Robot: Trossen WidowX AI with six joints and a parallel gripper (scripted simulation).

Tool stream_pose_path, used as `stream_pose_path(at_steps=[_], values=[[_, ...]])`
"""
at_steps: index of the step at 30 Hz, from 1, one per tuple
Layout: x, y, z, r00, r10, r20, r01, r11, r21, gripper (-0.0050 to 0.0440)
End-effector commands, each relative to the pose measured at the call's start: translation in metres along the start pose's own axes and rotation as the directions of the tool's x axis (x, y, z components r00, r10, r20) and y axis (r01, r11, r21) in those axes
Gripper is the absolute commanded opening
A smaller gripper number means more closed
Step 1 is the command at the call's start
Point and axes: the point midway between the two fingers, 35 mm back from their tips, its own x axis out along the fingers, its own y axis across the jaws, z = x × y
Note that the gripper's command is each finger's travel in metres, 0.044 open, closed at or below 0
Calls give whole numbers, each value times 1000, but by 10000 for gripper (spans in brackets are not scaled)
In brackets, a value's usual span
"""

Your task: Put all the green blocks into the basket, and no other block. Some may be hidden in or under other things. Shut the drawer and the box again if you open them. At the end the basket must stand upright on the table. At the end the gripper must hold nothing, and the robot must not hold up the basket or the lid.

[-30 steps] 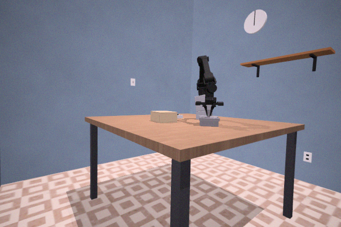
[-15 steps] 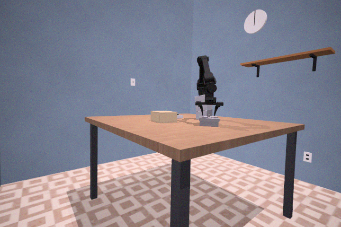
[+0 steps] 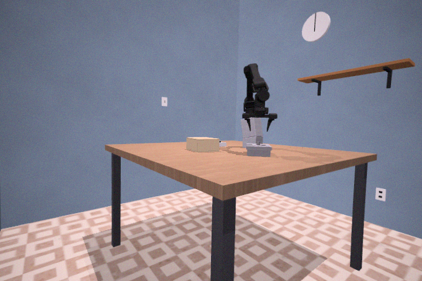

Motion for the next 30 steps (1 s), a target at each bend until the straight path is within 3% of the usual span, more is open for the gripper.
stream_pose_path(at_steps=[1, 3, 4, 10, 12, 18, 20, 28, 30], values=[[-6, 0, 0, 1000, 0, -2, 0, 1000, 4, 440], [-6, 0, 0, 1000, 0, -2, 0, 1000, 4, 440], [-6, -9, -5, 1000, 0, -2, 1, 997, 71, 440], [-6, -69, 1, 1000, 0, -2, 0, 999, 35, 440], [-6, -73, 1, 1000, 0, -2, 0, 999, 35, 440], [-6, -132, -9, 1000, 0, -2, 1, 998, 67, 440], [-6, -132, -9, 1000, 0, -2, 1, 998, 67, 440], [-7, -208, -34, 1000, 0, -2, 1, 995, 98, 440], [-7, -212, -36, 1000, 0, -2, 1, 995, 98, 440]])
